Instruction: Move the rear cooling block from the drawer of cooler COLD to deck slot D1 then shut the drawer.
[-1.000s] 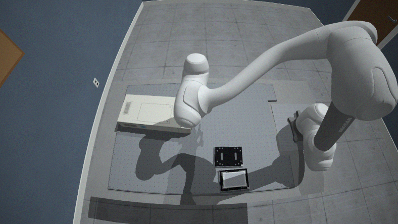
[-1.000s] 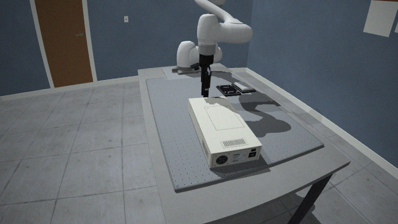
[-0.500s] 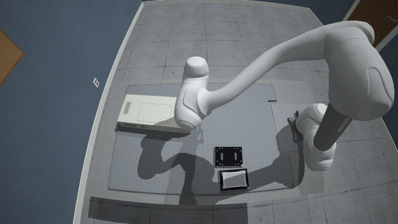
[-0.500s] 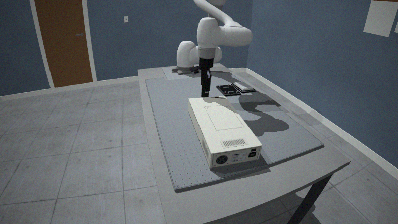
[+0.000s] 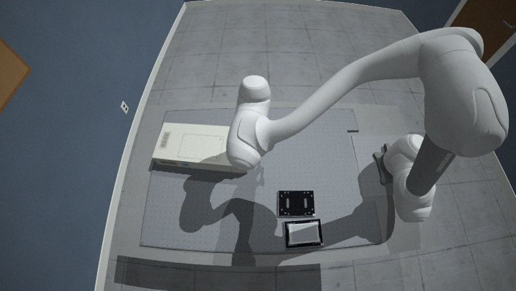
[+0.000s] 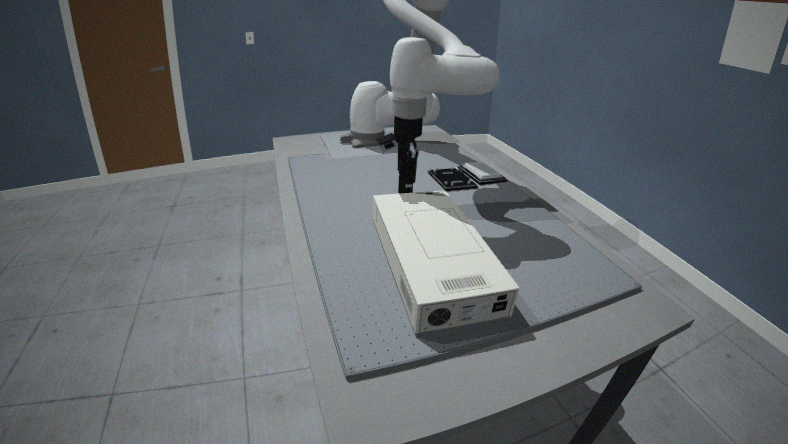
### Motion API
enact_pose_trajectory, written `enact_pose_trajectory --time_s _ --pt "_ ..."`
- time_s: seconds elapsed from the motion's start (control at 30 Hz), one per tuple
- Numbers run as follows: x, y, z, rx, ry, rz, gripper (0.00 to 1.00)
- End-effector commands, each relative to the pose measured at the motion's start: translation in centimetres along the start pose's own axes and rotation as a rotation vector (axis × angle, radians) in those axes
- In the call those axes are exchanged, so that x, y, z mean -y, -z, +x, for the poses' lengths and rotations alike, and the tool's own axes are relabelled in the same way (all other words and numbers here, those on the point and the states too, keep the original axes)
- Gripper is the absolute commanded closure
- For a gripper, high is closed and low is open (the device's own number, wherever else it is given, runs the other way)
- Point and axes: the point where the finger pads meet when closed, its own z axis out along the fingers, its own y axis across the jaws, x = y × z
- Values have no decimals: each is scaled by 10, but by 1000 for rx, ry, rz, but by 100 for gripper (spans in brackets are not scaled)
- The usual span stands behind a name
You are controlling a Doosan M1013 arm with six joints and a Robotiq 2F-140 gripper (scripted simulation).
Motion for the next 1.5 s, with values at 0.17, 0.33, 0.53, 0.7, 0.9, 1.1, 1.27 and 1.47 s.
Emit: enact_pose_trajectory --time_s 0.17,0.33,0.53,0.7,0.9,1.1,1.27,1.47 --pt "0 1 0 0 0 2 66" --pt "0 1 0 0 0 2 66" --pt "0 1 0 0 0 2 66" --pt "-1 1 0 0 0 2 66" --pt "-3 1 0 0 0 2 66" --pt "-4 1 0 0 0 2 66" --pt "-6 1 0 0 0 2 66" --pt "-8 1 0 0 0 2 66"
